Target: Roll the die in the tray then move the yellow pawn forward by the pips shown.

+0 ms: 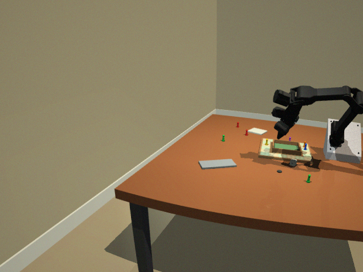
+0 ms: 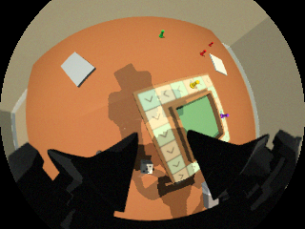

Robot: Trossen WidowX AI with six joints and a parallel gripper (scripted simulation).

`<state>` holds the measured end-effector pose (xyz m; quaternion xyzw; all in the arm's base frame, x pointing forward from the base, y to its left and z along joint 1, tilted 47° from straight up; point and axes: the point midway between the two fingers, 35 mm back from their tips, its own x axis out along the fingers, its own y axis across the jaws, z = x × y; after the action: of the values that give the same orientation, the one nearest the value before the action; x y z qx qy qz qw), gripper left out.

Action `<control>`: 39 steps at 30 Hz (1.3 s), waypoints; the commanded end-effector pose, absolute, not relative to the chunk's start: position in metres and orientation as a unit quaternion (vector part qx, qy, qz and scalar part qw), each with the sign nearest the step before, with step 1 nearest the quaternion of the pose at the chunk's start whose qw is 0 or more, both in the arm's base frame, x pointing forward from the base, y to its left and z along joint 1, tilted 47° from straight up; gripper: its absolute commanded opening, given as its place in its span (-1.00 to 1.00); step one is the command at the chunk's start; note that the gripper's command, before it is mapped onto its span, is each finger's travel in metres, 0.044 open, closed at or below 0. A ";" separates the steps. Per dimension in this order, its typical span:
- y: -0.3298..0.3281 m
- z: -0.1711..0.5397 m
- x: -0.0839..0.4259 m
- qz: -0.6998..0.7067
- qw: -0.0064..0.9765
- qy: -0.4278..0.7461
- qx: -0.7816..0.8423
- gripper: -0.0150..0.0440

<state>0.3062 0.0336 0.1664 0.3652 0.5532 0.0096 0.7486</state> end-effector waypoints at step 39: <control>0.131 0.117 0.248 0.097 0.581 0.663 0.461 0.44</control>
<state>0.2483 0.1267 0.1211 0.4617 0.6618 0.1000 0.5821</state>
